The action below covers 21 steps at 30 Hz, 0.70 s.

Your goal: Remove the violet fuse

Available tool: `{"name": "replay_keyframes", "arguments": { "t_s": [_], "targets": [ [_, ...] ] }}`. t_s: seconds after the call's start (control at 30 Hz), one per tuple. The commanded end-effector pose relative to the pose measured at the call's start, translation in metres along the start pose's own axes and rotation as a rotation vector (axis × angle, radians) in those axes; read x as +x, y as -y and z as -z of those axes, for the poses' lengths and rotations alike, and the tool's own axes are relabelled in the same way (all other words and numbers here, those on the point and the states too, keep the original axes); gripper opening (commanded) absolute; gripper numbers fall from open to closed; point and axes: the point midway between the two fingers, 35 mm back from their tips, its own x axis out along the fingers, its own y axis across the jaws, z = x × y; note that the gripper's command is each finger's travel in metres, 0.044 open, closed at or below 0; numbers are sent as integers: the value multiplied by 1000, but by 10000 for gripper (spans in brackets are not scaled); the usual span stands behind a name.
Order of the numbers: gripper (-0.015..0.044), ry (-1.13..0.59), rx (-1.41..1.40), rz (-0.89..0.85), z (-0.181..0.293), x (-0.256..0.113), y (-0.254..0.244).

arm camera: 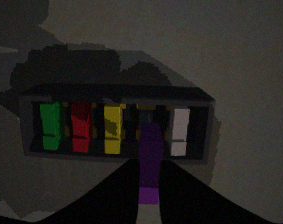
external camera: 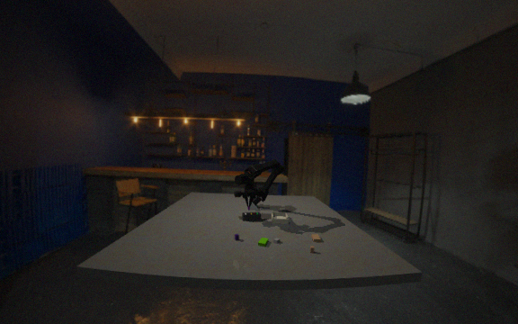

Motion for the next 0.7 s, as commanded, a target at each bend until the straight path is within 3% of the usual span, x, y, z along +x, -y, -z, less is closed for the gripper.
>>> {"name": "replay_keyframes", "arguments": {
  "t_s": [0.0, 0.2, 0.67],
  "targets": [
    [0, -4, -5, 2, 0, -6, 0],
    [0, -4, -3, 6, -5, -11, -11],
    [0, -1, 1, 17, -37, -13, -118]
  ]
}}
